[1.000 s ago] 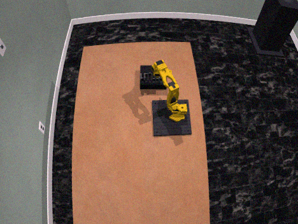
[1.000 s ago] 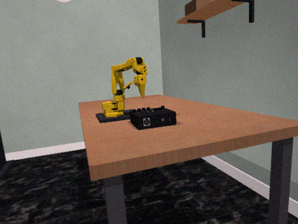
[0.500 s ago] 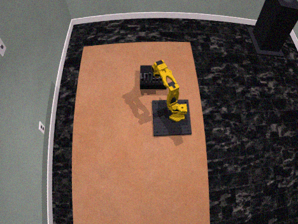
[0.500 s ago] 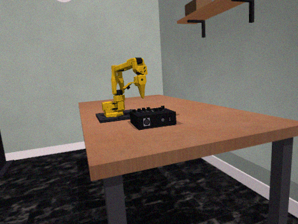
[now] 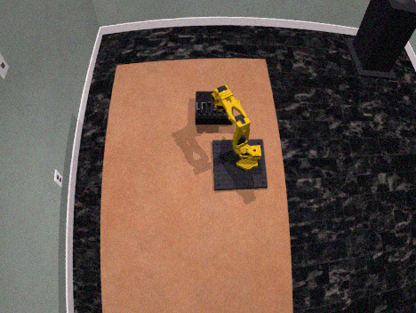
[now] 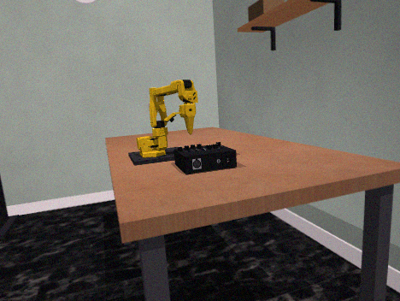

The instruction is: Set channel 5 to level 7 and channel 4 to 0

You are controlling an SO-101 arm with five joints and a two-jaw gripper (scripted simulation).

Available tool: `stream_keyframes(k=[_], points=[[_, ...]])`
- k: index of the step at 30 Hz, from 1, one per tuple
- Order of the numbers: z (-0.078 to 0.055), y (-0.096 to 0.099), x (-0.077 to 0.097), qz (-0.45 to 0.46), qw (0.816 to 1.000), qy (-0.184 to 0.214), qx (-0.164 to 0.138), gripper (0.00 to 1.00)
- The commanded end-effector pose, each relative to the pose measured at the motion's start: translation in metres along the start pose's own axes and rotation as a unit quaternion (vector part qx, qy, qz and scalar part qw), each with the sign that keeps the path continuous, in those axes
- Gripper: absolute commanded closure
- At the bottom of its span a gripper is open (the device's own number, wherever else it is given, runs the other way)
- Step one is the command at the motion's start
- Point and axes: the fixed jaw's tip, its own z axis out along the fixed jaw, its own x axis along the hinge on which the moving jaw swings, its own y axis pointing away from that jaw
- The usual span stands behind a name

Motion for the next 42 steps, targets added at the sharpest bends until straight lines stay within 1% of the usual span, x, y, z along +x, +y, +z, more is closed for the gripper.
stream_keyframes(k=[1, 17, 26, 28, 35, 42], points=[[-0.001, -0.004, 0.001, -0.004, 1.0, 0.001, 0.0, 1.0], [0.002, -0.005, 0.001, -0.004, 1.0, -0.002, 0.005, 1.0], [0.012, -0.005, 0.001, -0.004, 1.0, -0.004, 0.008, 1.0], [0.012, -0.005, 0.001, -0.004, 1.0, -0.004, 0.008, 1.0], [0.021, -0.006, 0.001, -0.004, 1.0, -0.006, 0.012, 1.0], [0.024, -0.006, 0.001, -0.004, 1.0, -0.006, 0.013, 1.0]])
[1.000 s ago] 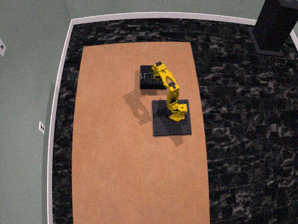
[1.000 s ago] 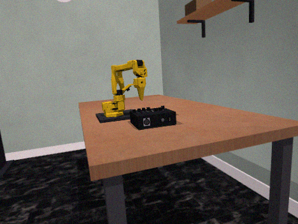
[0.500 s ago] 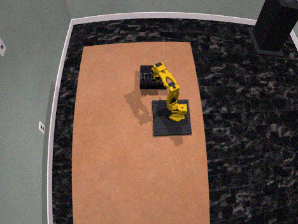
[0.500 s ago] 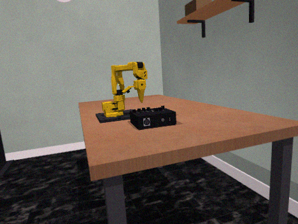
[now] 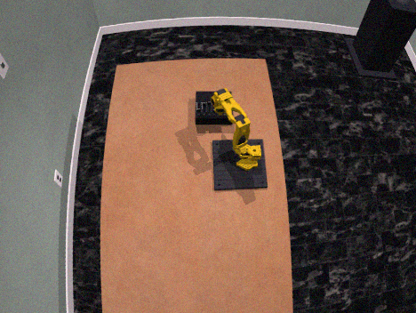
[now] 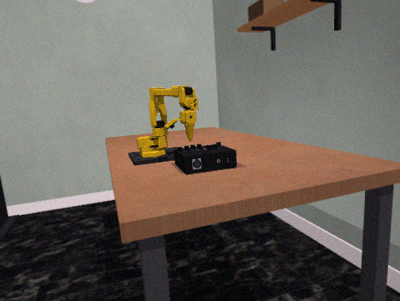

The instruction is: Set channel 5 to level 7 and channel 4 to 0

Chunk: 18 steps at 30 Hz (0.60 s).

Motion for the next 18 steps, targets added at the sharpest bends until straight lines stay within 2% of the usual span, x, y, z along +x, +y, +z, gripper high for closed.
stream_keyframes(k=[1, 18], points=[[0.0021, -0.0018, 0.0017, -0.002, 1.0, 0.0, 0.002, 1.0], [0.0058, -0.0016, 0.0015, -0.002, 1.0, 0.0, 0.002, 1.0]])
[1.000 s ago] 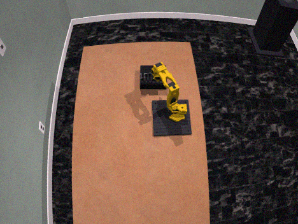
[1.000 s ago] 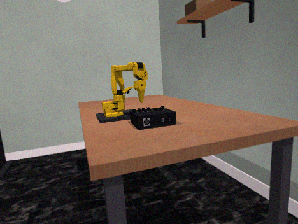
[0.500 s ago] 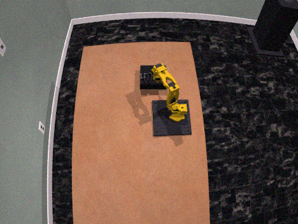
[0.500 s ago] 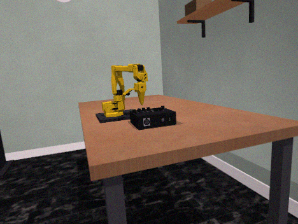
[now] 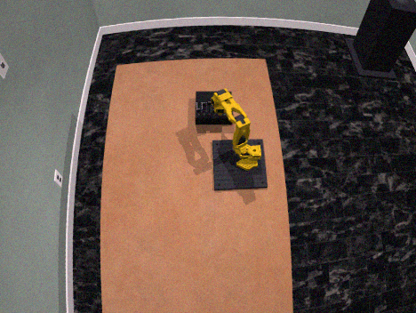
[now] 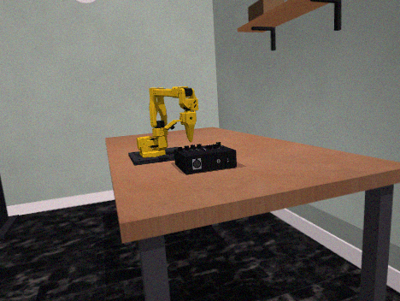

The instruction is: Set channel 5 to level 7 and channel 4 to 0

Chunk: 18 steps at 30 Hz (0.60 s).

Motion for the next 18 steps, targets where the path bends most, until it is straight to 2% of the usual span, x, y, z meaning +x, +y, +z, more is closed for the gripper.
stream_keyframes(k=[1, 18], points=[[0.0026, -0.0021, 0.0012, -0.002, 1.0, -0.001, 0.004, 1.0], [0.0106, -0.002, 0.0013, -0.002, 1.0, -0.001, 0.004, 1.0]])
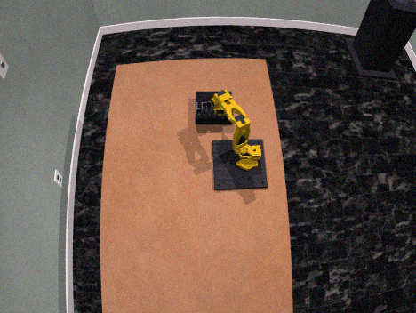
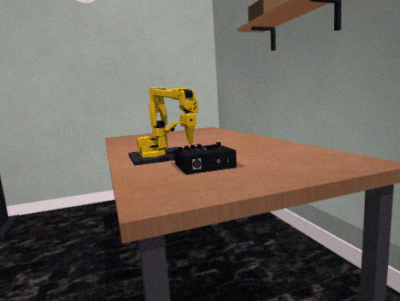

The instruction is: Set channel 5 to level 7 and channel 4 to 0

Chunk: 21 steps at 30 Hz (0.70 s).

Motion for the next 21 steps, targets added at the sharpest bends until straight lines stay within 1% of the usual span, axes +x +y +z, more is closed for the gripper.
stream_keyframes(k=[1, 10, 21], points=[[0.0041, -0.0016, 0.0015, -0.002, 1.0, -0.002, 0.004, 1.0], [0.0112, -0.0019, 0.0014, -0.002, 1.0, -0.002, 0.004, 1.0], [0.0123, -0.002, 0.0014, -0.002, 1.0, -0.002, 0.004, 1.0]])
